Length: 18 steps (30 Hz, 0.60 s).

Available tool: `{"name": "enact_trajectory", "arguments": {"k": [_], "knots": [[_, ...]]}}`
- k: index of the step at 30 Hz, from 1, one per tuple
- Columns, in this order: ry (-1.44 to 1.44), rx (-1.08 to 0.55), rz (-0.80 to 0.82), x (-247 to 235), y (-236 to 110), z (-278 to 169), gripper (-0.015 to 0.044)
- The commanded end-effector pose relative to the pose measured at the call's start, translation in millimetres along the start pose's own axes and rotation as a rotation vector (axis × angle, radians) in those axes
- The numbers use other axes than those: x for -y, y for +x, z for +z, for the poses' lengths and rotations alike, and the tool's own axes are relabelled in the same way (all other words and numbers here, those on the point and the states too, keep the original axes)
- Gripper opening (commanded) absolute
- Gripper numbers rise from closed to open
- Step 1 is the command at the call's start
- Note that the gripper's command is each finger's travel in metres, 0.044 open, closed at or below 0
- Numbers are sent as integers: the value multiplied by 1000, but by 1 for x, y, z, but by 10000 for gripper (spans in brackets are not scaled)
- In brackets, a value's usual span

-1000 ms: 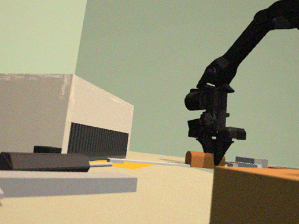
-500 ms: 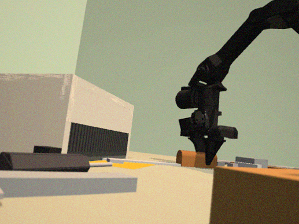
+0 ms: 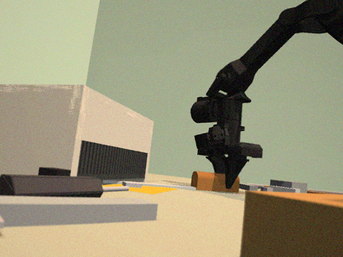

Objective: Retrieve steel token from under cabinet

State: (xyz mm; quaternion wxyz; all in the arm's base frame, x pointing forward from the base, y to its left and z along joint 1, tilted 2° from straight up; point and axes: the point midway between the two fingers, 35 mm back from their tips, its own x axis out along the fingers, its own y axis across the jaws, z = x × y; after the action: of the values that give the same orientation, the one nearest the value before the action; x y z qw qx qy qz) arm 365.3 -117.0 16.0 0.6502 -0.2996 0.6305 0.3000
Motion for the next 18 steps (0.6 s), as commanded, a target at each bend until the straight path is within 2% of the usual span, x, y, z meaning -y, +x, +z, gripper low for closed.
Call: {"name": "enact_trajectory", "arguments": {"k": [1,18], "knots": [[0,6,-2,1,0,11,0],[0,8,-2,-4,0,24,0]]}}
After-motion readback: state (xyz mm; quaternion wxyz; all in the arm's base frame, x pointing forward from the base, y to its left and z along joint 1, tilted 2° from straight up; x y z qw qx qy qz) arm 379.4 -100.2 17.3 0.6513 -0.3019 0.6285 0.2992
